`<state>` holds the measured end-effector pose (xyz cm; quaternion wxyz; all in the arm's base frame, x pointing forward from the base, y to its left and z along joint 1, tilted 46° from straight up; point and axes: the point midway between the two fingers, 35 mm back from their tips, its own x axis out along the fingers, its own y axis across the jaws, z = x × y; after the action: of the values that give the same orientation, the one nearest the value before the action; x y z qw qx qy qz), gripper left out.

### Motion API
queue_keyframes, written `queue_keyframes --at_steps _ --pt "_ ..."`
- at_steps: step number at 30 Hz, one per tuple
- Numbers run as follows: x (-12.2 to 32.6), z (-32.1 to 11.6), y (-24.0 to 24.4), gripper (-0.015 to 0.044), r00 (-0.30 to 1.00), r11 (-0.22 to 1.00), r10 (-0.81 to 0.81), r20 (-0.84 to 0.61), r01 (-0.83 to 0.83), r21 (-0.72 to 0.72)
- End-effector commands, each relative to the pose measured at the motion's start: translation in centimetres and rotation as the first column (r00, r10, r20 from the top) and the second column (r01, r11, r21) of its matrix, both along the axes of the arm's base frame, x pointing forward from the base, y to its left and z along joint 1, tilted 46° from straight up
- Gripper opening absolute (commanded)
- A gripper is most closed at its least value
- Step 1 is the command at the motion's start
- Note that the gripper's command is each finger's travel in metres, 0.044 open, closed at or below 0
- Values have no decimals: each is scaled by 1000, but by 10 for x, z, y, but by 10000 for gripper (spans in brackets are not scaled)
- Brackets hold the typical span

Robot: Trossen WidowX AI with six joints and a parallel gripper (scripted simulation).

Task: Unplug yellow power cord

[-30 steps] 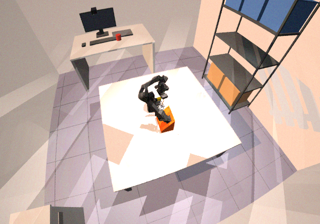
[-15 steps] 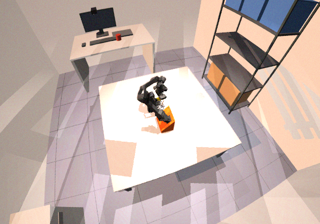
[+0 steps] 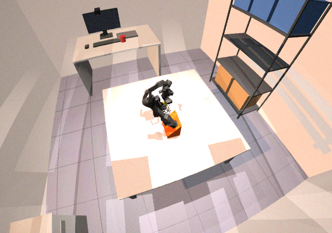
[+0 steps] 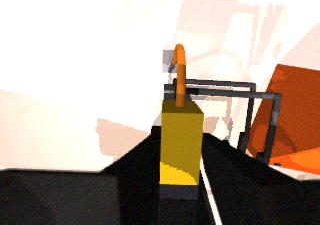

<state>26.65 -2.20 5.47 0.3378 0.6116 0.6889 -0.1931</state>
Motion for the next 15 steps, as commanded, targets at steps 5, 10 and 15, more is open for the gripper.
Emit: queue_keyframes --at_steps 5,10,15 --pt "-1 0 -1 0 1000 1000 1 -4 -1 -2" --pt "1 -3 -4 0 1000 1000 0 -4 0 -2" --pt "4 -8 -10 0 1000 1000 0 -4 0 -3"
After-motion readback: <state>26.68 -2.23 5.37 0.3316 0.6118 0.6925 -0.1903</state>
